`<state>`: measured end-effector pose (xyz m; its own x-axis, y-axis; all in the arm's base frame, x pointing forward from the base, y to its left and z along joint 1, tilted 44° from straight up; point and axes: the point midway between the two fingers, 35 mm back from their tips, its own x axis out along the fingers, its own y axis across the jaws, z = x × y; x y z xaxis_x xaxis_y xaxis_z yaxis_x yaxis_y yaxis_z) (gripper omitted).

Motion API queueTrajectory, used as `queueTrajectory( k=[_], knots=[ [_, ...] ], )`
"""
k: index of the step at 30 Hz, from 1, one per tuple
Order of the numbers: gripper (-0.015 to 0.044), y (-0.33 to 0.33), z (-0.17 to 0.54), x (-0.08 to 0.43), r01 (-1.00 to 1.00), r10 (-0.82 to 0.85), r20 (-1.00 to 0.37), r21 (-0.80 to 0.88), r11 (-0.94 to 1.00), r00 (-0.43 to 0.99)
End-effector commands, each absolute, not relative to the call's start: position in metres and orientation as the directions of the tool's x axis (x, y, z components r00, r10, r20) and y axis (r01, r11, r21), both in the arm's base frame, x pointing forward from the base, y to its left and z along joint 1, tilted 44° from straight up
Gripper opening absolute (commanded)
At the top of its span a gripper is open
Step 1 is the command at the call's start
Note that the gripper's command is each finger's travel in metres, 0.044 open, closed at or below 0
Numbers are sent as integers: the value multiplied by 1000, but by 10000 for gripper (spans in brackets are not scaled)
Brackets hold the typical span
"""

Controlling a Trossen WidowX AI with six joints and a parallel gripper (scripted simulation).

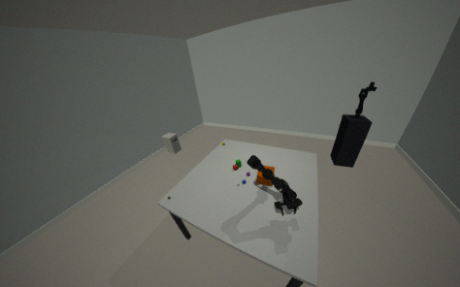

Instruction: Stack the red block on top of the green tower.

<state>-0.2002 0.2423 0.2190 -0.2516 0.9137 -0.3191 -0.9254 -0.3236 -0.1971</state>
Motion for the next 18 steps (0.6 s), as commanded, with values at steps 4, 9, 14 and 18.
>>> queueTrajectory(
  k=[4,9,14,18],
  knots=[
    [440,249,222,-194,-932,921,-315,-201,-302,-230],
    [440,271,232,-171,-951,941,-301,-214,-224,-154],
    [440,292,243,-143,-964,956,-285,-229,-138,-69],
    [440,306,251,-119,-968,962,-274,-243,-65,4]
  ],
)
